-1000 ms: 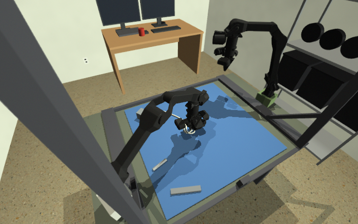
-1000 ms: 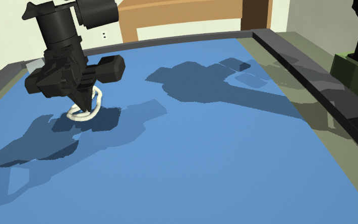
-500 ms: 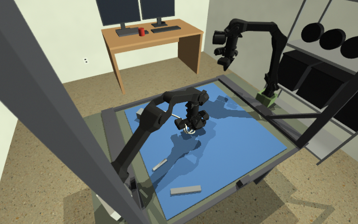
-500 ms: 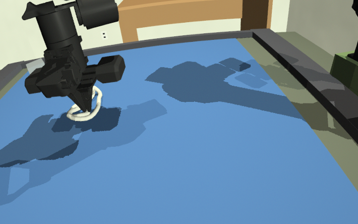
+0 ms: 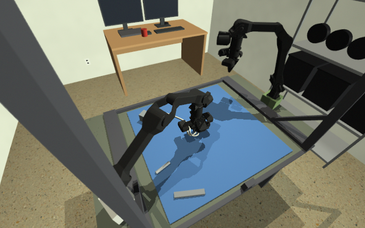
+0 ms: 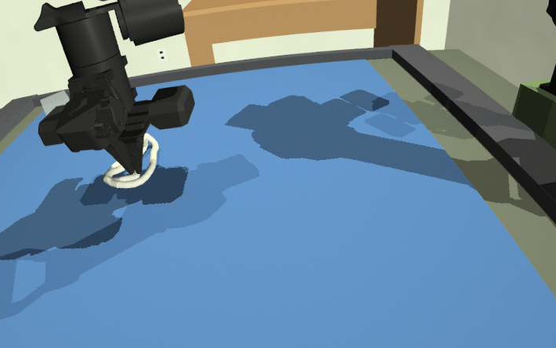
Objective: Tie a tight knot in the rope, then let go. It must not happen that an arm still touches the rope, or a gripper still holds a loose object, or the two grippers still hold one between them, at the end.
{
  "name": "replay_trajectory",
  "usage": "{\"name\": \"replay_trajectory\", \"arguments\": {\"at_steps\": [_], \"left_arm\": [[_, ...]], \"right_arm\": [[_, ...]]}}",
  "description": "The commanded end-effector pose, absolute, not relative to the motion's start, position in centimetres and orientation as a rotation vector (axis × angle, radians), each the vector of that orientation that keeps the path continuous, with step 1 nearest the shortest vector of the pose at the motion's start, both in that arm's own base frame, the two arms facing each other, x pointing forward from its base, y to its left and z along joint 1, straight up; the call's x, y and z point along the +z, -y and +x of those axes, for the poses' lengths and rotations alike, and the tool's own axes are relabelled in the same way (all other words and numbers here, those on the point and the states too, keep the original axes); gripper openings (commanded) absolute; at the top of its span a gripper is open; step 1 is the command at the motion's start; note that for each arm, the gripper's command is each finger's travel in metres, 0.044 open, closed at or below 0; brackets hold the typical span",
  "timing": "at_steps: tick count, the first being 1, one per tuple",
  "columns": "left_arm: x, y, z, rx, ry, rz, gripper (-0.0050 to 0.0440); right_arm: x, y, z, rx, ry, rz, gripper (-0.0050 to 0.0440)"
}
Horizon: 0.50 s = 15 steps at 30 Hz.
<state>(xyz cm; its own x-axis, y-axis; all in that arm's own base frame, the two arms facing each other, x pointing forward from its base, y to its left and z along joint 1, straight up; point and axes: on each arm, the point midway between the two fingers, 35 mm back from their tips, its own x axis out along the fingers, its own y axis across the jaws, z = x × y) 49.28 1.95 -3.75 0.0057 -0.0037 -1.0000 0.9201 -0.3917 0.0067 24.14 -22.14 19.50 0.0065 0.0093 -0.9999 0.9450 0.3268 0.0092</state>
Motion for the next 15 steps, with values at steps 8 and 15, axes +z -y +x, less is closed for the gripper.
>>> {"name": "replay_trajectory", "arguments": {"at_steps": [8, 15], "left_arm": [[-1.3, -2.0, 49.5, -1.399, -0.929, 1.568, 0.002], [-1.6, -2.1, 49.5, -1.407, -0.932, 1.56, 0.0085]], "right_arm": [[20.3, 22.1, 24.0, -0.951, -1.325, 0.96, 0.0085], [20.3, 22.1, 24.0, -0.951, -1.325, 0.96, 0.0085]]}}
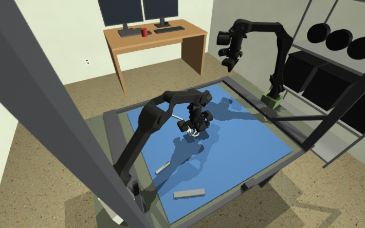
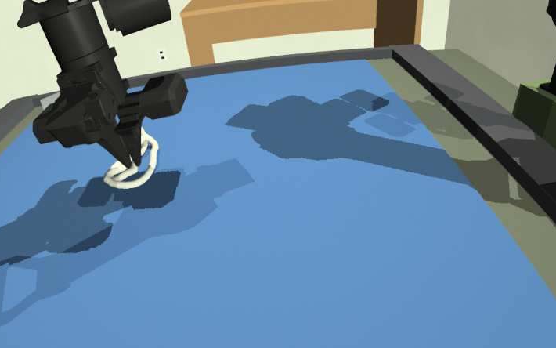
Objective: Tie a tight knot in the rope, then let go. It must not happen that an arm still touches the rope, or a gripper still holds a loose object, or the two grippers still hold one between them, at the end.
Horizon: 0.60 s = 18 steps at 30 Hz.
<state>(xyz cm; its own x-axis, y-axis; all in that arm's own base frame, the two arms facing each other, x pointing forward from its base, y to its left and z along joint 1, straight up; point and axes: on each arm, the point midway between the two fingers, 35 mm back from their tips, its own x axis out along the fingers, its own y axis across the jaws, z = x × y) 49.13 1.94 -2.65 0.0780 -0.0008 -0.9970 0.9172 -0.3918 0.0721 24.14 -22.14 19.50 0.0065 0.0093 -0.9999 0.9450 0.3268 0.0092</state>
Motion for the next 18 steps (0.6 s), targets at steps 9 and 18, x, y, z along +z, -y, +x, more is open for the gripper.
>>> {"name": "replay_trajectory", "arguments": {"at_steps": [9, 18], "left_arm": [[-1.1, -8.5, 46.6, -1.396, -0.983, 1.53, 0.0085], [-0.5, -15.6, 41.4, -1.39, -1.038, 1.478, 0.0085]], "right_arm": [[20.3, 22.1, 24.0, -0.951, -1.325, 0.96, 0.0085], [20.3, 22.1, 24.0, -0.951, -1.325, 0.96, 0.0085]]}}
